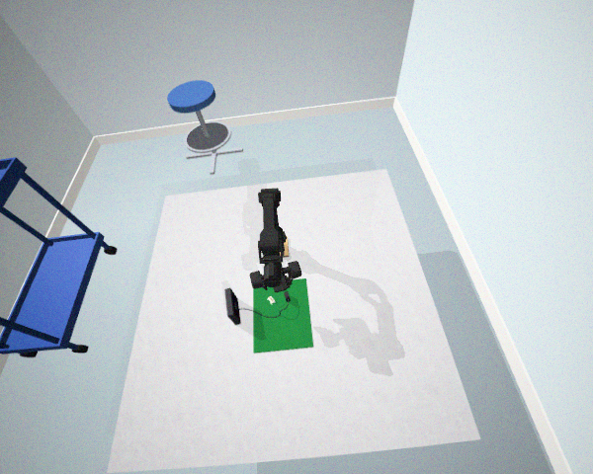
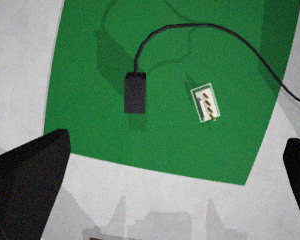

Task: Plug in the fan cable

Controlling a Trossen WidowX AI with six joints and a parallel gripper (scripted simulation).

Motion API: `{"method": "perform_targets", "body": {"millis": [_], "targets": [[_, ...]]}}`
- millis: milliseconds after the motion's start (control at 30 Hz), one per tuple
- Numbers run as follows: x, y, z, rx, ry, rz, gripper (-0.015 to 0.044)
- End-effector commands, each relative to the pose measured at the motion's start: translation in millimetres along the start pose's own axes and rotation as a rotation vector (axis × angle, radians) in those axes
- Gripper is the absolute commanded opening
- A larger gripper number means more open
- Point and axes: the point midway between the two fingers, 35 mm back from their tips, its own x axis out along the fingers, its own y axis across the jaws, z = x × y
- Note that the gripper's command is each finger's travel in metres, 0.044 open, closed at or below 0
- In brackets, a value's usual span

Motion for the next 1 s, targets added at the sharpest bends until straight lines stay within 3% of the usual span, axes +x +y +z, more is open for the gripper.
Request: {"method": "perform_targets", "body": {"millis": [0,200,467,967], "targets": [[5,20,-14,0.009,0.130,0.055,0.0440],[17,20,-13,0.009,0.130,0.055,0.0440],[102,26,-26,0.009,0.130,0.056,0.0440],[118,26,-28,0.009,0.130,0.056,0.0440]]}}
